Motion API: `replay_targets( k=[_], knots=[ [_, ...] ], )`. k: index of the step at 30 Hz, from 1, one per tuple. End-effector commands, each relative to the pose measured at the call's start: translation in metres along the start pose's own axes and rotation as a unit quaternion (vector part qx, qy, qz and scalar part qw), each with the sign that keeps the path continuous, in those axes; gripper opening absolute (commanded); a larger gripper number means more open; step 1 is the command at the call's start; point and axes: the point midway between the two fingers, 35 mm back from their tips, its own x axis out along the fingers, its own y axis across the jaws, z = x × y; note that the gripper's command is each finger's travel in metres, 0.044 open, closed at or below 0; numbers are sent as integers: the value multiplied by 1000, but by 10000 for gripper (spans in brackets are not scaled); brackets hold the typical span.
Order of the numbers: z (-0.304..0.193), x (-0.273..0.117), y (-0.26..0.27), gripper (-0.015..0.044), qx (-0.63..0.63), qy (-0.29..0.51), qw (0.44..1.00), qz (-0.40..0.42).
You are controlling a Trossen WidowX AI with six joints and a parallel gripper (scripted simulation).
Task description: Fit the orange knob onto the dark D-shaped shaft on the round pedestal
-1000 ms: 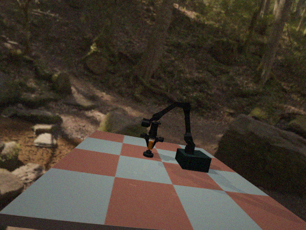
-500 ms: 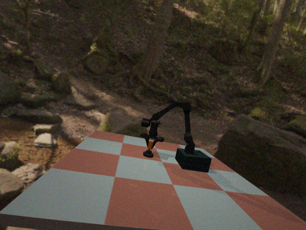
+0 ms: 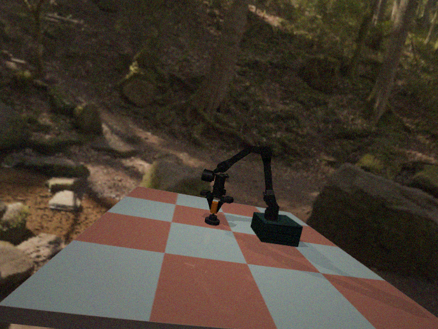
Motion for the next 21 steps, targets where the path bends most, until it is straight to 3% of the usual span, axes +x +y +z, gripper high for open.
replay_targets(
  k=[1, 15, 21],
  knots=[
    [-1, 0, 3, 0, 3, 2, 1000, 4],
    [-1, -4, 2, 0, 3, 2, 1000, 4],
    [0, -6, 0, 0, 87, 2, 996, 4]
  ],
)
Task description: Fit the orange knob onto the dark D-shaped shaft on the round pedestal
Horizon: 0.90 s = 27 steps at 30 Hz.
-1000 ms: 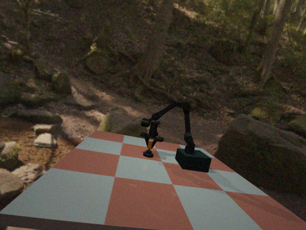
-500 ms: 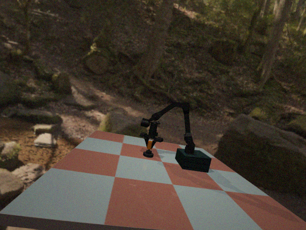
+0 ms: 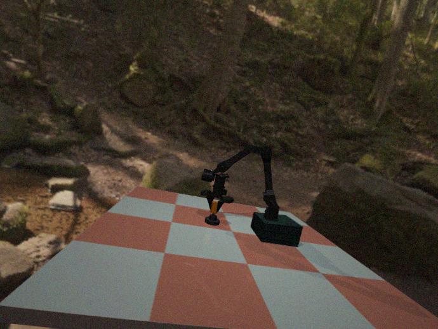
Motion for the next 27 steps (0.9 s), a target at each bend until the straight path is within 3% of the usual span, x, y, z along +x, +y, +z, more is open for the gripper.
replay_targets(
  k=[1, 27],
  knots=[
    [0, -5, 0, 0, 62, 3, 998, 5],
    [1, 2, -2, 0, 67, 3, 998, 4]
  ],
)
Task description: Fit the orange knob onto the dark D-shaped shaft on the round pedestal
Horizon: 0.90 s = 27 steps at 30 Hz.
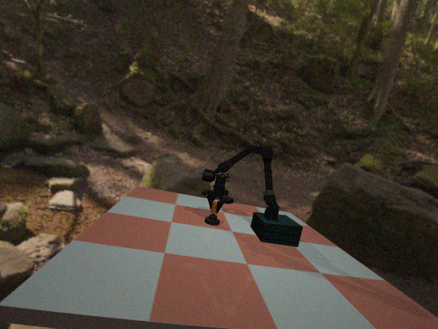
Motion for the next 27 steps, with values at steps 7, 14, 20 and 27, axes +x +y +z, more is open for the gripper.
replay_targets(
  k=[7, 14, 20, 27],
  knots=[
    [0, -5, 0, 0, 2, 1, 1000, 1],
    [0, -6, 0, 0, 101, 1, 995, 0],
    [-1, -6, 2, 0, 107, 1, 994, 0],
    [-3, -4, 5, 0, 107, 1, 994, 1]
  ],
)
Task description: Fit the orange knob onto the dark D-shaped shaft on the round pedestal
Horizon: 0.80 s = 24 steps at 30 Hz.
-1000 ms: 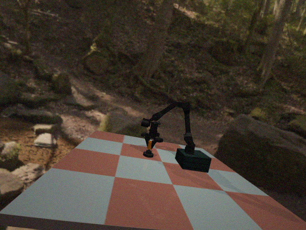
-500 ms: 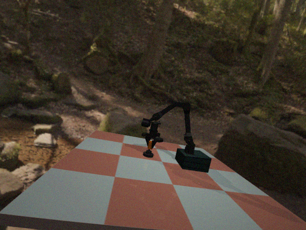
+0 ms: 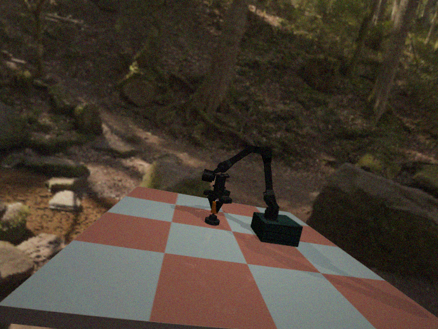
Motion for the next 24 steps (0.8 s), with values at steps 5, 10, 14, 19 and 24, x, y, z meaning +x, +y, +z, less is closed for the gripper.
replay_targets(
  k=[5, 10, 14, 19, 24],
  knots=[
    [-4, -2, 5, 0, 3, 5, 1000, 5],
    [-5, 1, 5, 0, 3, 5, 1000, 5],
    [-5, 1, 5, 0, 3, 5, 1000, 5],
    [-5, 1, 5, 0, 3, 5, 1000, 5],
    [-4, -3, 4, 0, 3, 5, 1000, 5]
  ],
)
